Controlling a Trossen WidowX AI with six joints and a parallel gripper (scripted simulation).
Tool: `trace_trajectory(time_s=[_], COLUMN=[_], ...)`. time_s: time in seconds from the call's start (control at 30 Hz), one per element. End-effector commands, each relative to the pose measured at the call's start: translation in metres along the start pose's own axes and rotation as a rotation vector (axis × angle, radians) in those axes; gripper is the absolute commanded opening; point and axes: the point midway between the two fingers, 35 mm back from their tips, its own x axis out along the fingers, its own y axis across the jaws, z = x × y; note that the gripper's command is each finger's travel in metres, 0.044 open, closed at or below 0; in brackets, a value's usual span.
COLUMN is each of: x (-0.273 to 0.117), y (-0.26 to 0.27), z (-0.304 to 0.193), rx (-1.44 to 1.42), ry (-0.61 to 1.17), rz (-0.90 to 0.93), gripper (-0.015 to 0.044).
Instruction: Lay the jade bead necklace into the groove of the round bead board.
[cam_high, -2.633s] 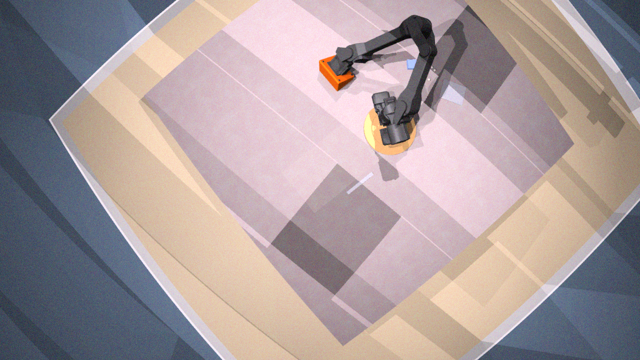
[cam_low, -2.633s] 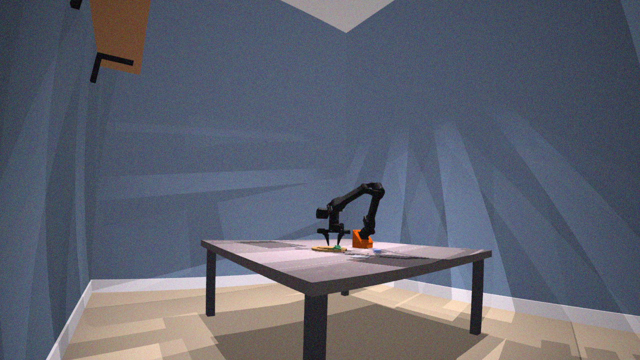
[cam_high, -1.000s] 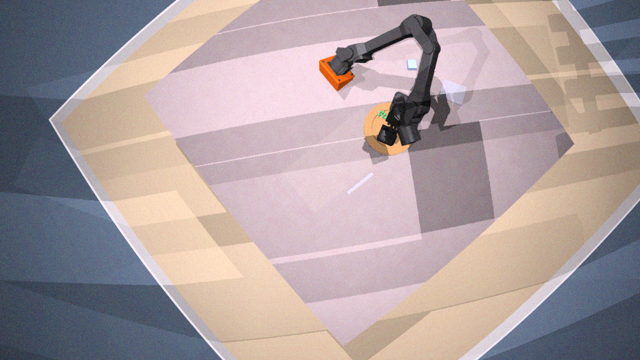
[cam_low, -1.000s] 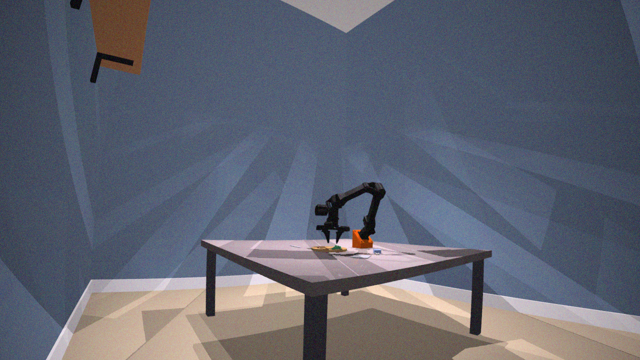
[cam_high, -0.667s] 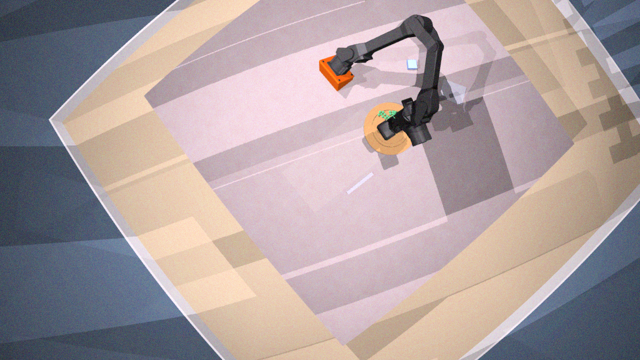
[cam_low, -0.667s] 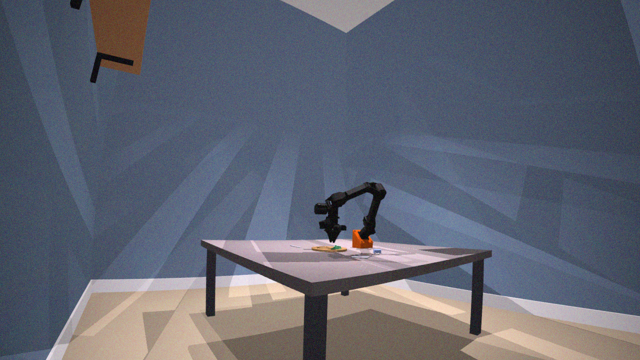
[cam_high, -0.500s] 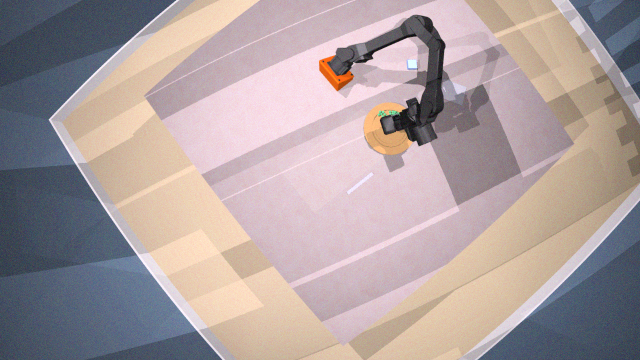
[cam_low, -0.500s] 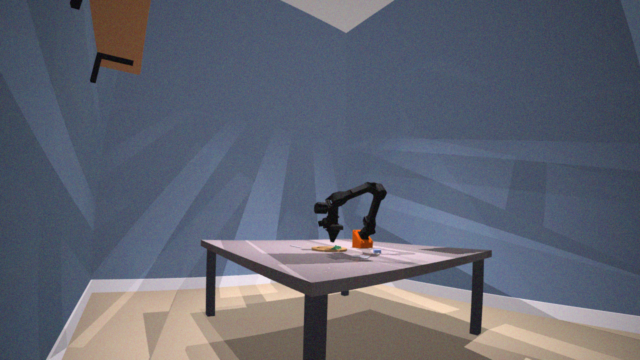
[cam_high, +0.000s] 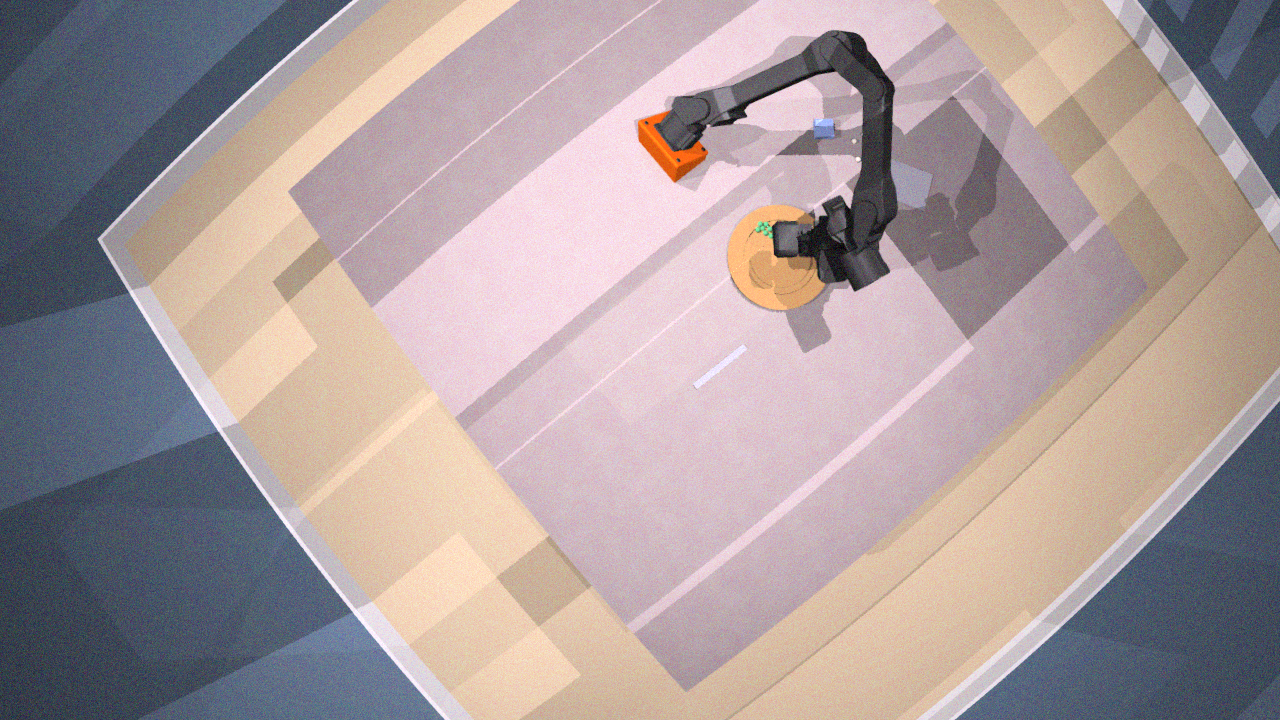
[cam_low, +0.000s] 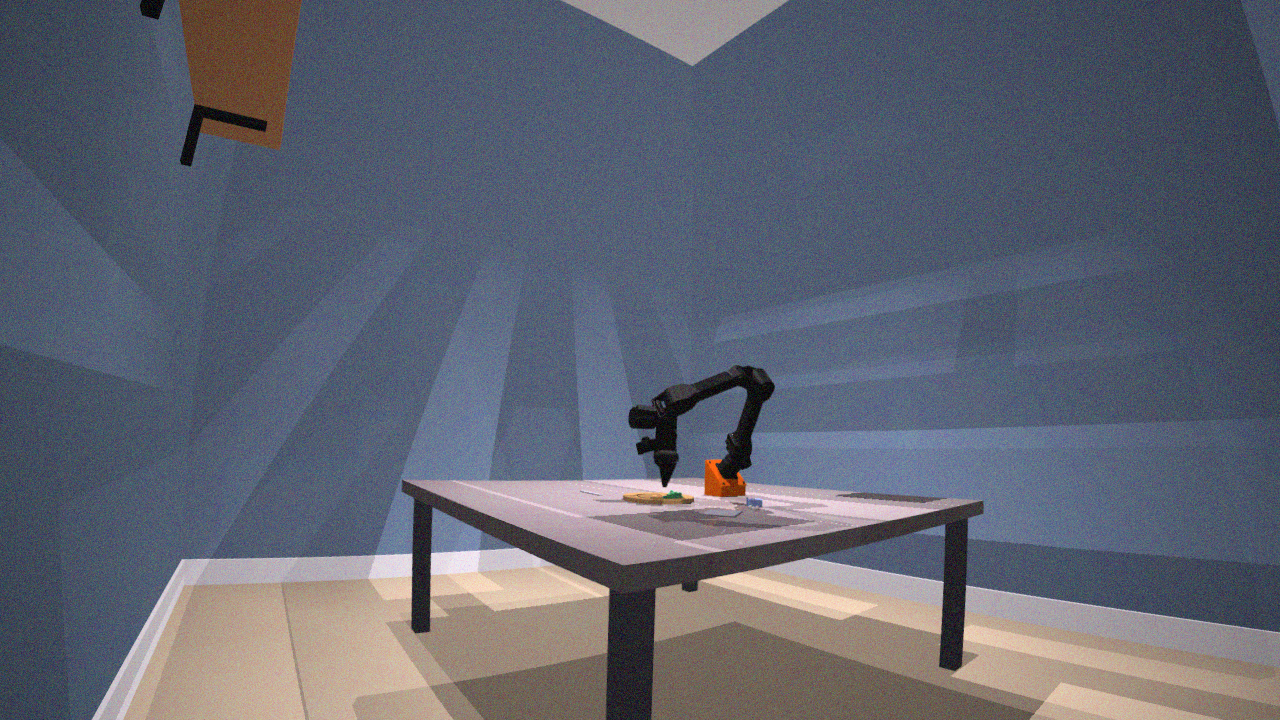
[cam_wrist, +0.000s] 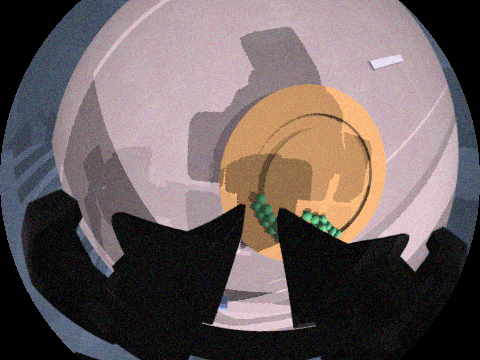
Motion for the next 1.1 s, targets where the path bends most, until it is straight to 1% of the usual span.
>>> trace_trajectory(time_s=[0.0,0.8,0.93,1.07], x=[-0.001,0.030,0.027,0.027], y=[0.000,-0.001,0.000,0.000], z=[0.001,-0.002,-0.001,-0.001], rx=[0.000,0.011,0.002,0.002], ry=[-0.004,0.007,0.002,0.002], rz=[0.002,0.001,0.000,0.000], gripper=[0.0120,0.0120,0.0015,0.0000])
